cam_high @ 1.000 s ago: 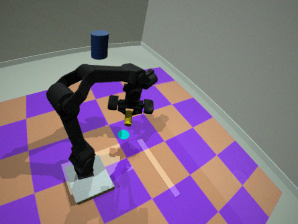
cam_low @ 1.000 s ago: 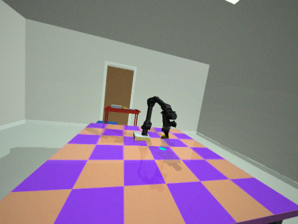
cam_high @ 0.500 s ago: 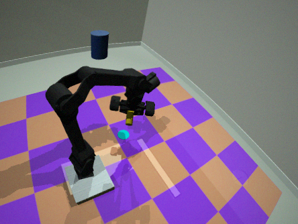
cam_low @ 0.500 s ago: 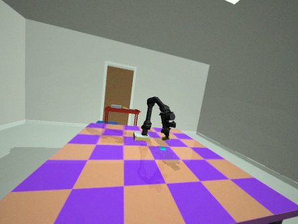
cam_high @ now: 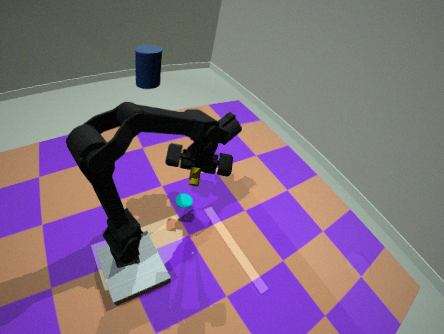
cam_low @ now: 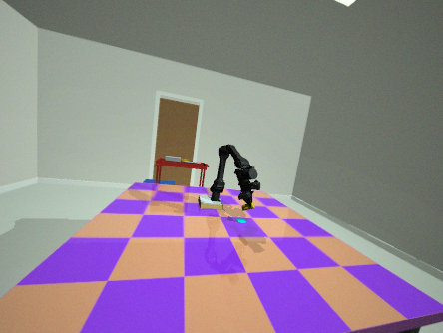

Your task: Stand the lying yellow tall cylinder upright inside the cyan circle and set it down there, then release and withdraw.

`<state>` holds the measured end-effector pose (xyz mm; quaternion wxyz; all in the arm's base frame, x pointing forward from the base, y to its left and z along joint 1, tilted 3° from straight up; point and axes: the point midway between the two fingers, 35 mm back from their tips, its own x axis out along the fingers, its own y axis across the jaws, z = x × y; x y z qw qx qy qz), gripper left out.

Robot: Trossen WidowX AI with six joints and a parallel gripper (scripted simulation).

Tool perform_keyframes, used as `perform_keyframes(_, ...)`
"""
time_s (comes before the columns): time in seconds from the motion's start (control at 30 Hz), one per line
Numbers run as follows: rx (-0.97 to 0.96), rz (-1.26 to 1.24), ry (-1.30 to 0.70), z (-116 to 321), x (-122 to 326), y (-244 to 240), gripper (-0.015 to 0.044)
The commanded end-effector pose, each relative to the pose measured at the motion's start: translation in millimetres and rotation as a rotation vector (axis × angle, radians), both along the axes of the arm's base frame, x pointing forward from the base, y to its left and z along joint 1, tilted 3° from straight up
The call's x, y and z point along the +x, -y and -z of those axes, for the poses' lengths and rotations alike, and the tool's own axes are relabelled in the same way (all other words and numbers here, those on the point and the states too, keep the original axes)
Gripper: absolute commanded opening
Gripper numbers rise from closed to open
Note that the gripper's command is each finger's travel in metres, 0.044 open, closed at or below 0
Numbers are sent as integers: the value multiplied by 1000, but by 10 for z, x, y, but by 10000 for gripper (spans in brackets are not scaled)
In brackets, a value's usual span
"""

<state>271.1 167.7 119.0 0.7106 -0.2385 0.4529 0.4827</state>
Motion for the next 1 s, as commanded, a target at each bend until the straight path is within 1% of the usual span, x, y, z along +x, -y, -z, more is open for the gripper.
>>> perform_keyframes(0.0,29,13,1,13,15,-4,105)
perform_keyframes(0.97,221,66,54,51,142,1,105)
